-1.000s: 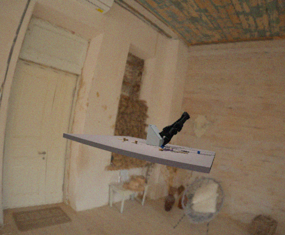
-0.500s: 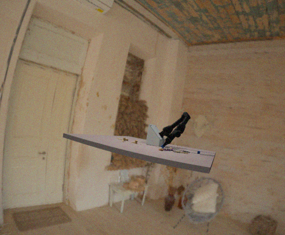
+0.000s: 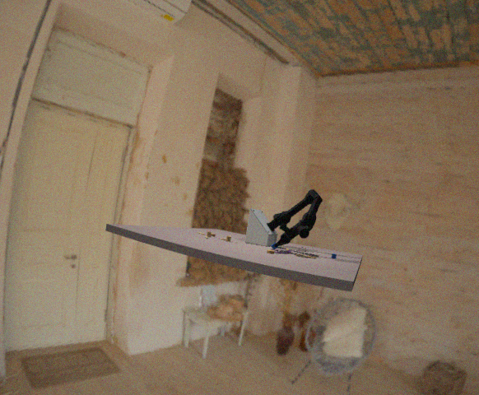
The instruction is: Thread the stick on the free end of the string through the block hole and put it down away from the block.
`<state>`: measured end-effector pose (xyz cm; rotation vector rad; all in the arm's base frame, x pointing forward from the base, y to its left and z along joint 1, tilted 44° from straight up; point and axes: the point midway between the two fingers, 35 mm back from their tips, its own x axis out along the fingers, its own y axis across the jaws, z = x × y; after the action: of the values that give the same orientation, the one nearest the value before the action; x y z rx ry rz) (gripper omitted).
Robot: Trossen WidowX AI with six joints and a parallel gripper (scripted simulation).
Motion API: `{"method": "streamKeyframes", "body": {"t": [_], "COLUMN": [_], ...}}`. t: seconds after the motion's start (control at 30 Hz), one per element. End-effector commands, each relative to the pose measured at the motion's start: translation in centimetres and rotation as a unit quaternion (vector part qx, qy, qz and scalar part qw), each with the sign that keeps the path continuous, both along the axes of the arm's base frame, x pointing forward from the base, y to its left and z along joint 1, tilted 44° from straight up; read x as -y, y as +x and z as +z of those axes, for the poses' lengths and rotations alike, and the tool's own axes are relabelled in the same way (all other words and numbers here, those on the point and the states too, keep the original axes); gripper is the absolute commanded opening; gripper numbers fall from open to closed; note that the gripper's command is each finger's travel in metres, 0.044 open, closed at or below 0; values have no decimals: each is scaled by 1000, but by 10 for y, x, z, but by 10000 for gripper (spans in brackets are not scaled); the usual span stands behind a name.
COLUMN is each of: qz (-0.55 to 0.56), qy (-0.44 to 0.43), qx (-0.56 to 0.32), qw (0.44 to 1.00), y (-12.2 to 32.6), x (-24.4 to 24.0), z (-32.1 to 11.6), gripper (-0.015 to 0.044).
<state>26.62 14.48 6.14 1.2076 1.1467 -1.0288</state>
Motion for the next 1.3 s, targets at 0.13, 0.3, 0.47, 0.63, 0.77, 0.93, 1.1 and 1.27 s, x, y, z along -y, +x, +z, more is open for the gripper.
{"method": "streamKeyframes", "body": {"t": [0.13, 0.3, 0.47, 0.63, 0.77, 0.93, 1.1, 1.27], "qz": [-10, -8, -8, -9, -10, -10, -10, -10], "qy": [-56, -52, -52, -54, -55, -55, -55, -55], "qx": [4, 6, 6, 6, 7, 7, 7, 7], "qw": [998, 999, 999, 999, 998, 998, 998, 998], "y": [0, -1, -1, -5, -9, -9, -9, -9], "x": [-5, -6, -6, -1, 4, 4, 4, 4], "z": [0, 2, 2, 42, 65, 65, 65, 65], "gripper": [0, 53, 184, 236, 236, 236, 236, 236]}}
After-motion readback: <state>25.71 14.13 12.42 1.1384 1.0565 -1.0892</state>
